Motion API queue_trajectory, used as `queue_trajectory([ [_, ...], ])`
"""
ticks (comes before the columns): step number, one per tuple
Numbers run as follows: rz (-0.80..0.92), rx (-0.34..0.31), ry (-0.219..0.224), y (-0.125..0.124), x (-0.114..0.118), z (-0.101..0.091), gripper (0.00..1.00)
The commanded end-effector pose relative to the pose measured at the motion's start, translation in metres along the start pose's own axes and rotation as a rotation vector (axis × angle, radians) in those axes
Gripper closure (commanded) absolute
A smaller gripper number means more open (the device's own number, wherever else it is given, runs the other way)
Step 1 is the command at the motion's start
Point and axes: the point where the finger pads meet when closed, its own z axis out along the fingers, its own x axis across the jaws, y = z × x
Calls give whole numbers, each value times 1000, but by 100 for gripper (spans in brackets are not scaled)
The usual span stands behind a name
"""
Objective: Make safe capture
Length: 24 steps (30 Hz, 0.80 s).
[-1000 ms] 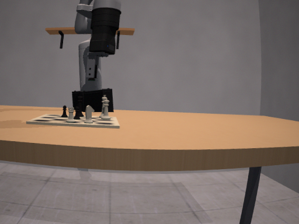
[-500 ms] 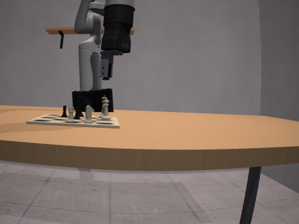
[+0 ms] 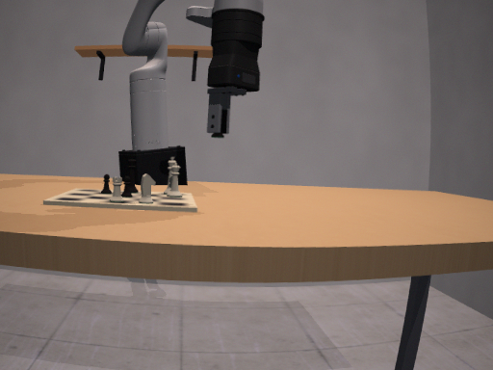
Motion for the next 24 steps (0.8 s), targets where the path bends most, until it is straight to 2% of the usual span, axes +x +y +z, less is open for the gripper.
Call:
queue_trajectory([
  [1, -2, 0, -1, 1, 1, 0, 100],
  [13, -2, 0, -1, 1, 1, 4, 100],
  [19, -2, 1, -1, 1, 1, 12, 100],
  [24, -2, 1, -1, 1, 1, 32, 100],
])
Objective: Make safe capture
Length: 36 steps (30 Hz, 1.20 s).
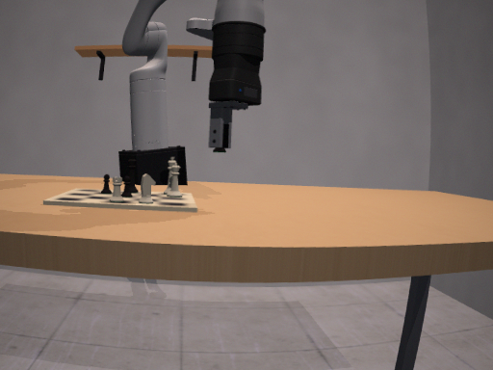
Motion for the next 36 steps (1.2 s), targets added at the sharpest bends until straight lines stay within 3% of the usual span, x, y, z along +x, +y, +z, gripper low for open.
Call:
queue_trajectory([
  [1, 1, 12, 3, -4, 1, 15, 100],
  [10, 1, 12, 3, -4, 1, 57, 100],
  [17, 1, 12, 3, -4, 1, 71, 100],
  [36, 1, 12, 3, -5, 1, 75, 100],
])
